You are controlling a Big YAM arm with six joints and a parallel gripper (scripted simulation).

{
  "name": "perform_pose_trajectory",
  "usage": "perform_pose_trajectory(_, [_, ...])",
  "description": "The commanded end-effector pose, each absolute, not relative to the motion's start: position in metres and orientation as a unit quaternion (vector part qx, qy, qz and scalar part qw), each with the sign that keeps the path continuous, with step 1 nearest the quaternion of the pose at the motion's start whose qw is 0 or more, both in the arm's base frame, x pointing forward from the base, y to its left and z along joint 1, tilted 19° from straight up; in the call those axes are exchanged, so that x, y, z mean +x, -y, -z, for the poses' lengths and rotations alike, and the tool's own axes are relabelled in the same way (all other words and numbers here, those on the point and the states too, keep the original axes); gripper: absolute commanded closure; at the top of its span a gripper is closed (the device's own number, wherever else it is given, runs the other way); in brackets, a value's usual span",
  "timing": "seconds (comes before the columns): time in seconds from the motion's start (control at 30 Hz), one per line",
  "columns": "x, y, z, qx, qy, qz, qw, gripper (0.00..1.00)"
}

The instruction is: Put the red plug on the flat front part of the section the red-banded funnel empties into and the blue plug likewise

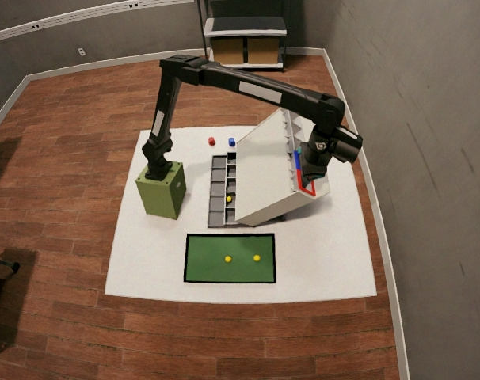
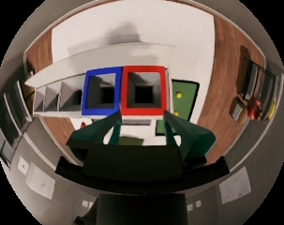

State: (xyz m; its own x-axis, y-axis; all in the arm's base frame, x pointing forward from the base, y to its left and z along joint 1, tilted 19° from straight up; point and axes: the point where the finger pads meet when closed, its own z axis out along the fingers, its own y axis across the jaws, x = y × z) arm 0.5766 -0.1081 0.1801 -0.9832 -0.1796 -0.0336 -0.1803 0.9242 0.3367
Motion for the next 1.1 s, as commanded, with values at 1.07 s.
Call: perform_pose_trajectory(1.07, [0.425,0.149,-0.194,-0.094,-0.983,-0.155,0.034,0.44])
